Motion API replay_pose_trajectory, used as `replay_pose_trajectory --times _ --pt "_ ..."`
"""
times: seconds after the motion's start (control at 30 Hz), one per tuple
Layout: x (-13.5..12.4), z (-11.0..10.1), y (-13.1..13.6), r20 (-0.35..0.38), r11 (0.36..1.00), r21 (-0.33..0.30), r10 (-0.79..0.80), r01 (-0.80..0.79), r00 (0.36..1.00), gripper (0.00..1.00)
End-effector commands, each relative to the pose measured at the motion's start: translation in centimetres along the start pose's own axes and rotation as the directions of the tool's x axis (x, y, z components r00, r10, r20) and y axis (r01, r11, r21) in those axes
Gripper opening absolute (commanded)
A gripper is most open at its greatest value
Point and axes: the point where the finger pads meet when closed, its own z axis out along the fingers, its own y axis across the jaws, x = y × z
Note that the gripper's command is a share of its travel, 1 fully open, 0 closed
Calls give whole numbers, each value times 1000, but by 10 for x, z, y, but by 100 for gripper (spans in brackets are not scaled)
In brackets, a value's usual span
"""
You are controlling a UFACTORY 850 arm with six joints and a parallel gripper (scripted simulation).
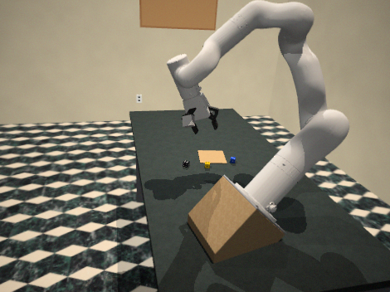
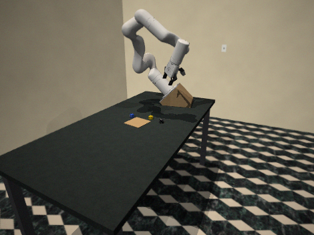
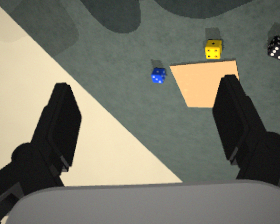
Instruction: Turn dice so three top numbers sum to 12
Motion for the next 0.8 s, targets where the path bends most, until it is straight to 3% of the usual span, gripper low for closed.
replay_pose_trajectory --times 0.0,0.03,0.17,0.2,0.3,0.33,0.43,0.47,0.53,0.57,0.63,0.67,0.73,0.77 --pt "-47 21 9 -38 997 -73 28 -31 999 100" --pt "-69 36 11 -72 989 -130 55 -64 996 100" --pt "-82 43 11 -72 989 -130 55 -64 996 100" --pt "-111 65 11 -103 978 -183 81 -99 991 100" --pt "-114 67 10 -103 978 -183 81 -99 991 100" --pt "-137 87 7 -132 964 -230 104 -132 986 100" --pt "-141 90 7 -132 964 -230 104 -132 986 100" --pt "-163 111 2 -156 949 -269 123 -162 980 100" --pt "-163 111 2 -156 949 -269 123 -162 980 100" --pt "-180 129 -4 -176 935 -301 139 -188 975 100" --pt "-180 129 -4 -176 935 -301 139 -188 975 100" --pt "-192 144 -10 -192 922 -325 151 -208 970 100" --pt "-192 144 -10 -192 922 -325 151 -208 970 100" --pt "-201 155 -15 -203 912 -343 160 -223 966 100"
